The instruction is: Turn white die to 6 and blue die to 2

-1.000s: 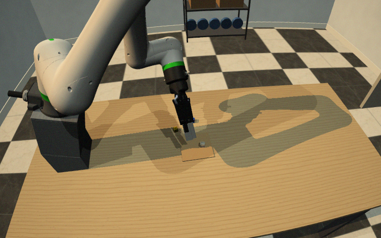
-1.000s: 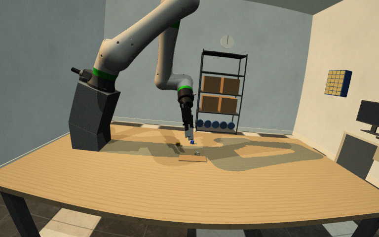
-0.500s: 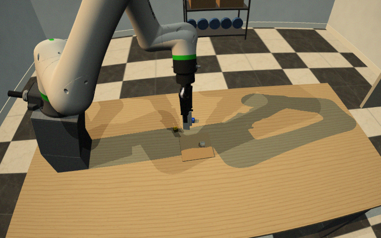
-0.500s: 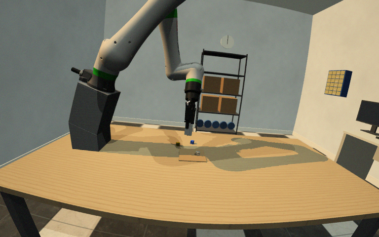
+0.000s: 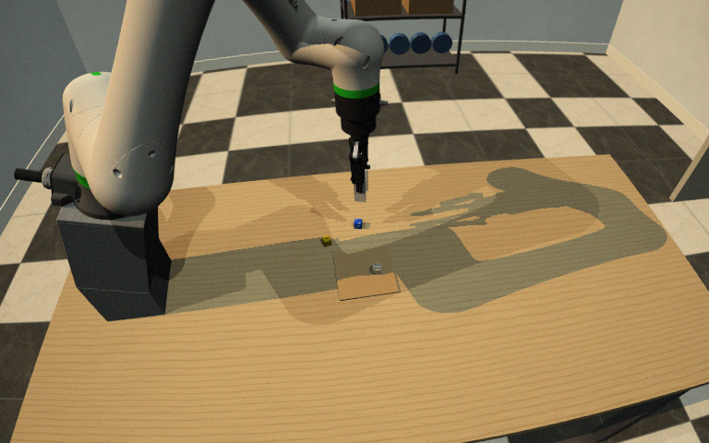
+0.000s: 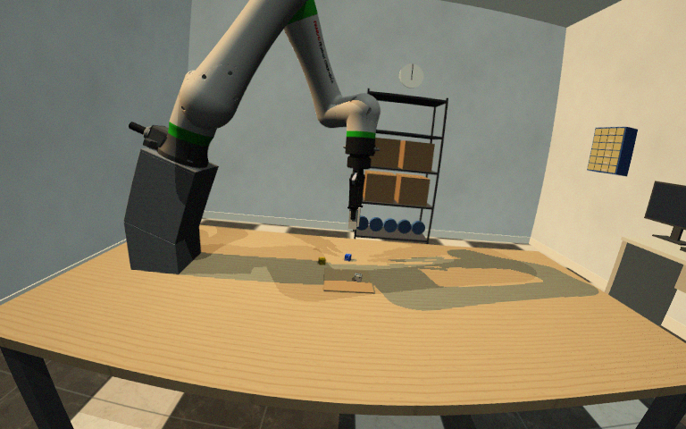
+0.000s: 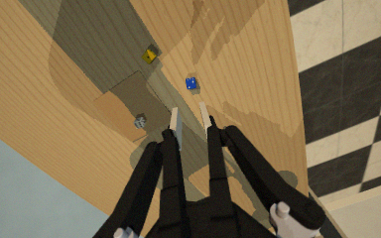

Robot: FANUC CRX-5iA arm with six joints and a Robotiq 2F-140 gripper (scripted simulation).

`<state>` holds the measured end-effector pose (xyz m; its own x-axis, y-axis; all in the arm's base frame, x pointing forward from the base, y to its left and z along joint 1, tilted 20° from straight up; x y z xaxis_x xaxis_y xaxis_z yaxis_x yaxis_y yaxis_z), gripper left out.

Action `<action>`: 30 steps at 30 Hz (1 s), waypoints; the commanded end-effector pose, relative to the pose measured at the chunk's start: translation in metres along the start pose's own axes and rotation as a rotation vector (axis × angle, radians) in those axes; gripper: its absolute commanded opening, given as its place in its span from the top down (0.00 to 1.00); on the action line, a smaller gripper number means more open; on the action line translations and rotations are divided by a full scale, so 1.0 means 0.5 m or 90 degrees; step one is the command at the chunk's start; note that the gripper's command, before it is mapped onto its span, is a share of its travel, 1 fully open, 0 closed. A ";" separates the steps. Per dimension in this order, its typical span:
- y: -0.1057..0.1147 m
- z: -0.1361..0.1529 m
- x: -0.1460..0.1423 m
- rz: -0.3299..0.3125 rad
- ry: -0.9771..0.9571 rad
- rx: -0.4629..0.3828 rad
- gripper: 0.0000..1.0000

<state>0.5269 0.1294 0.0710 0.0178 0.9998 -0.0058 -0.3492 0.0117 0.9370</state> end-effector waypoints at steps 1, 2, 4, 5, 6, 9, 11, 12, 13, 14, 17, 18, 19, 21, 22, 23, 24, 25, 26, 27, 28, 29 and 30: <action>0.004 0.006 0.007 0.019 0.005 0.007 0.79; 0.004 0.006 0.007 0.019 0.005 0.007 0.00; 0.004 0.006 0.007 0.019 0.005 0.007 0.00; 0.004 0.006 0.007 0.019 0.005 0.007 0.00; 0.004 0.006 0.007 0.019 0.005 0.007 0.00; 0.004 0.006 0.007 0.019 0.005 0.007 0.00; 0.004 0.006 0.007 0.019 0.005 0.007 0.00; 0.004 0.006 0.007 0.019 0.005 0.007 0.00; 0.004 0.006 0.007 0.019 0.005 0.007 0.00; 0.004 0.006 0.007 0.019 0.004 0.007 0.00; 0.004 0.006 0.007 0.019 -0.001 0.007 0.00; 0.004 0.006 0.007 0.019 -0.005 0.007 0.00; 0.004 0.006 0.007 0.019 -0.010 0.007 0.00; 0.003 0.006 0.007 0.019 -0.017 0.007 0.00; 0.003 0.006 0.007 0.019 -0.017 0.007 0.00; 0.003 0.006 0.007 0.019 -0.025 0.008 0.00; 0.003 0.006 0.007 0.019 -0.035 0.008 0.00; 0.002 0.006 0.007 0.019 -0.047 0.008 0.00; 0.002 0.005 0.007 0.019 -0.062 0.008 0.00; 0.002 0.005 0.007 0.019 -0.078 0.008 0.00; 0.001 0.005 0.007 0.019 -0.097 0.009 0.00; 0.000 0.005 0.007 0.018 -0.117 0.009 0.00; 0.000 0.005 0.007 0.018 -0.141 0.009 0.00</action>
<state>0.5293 0.1324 0.0724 0.1349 0.9883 0.0711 -0.3360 -0.0219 0.9416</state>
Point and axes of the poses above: the point where the finger pads meet when closed, its own y axis back along the fingers, its own x axis across the jaws, z = x × y, the point moved 6 cm from there along y, back along the fingers, and after that the axes turned 15 degrees about y, right-handed, at the moved point
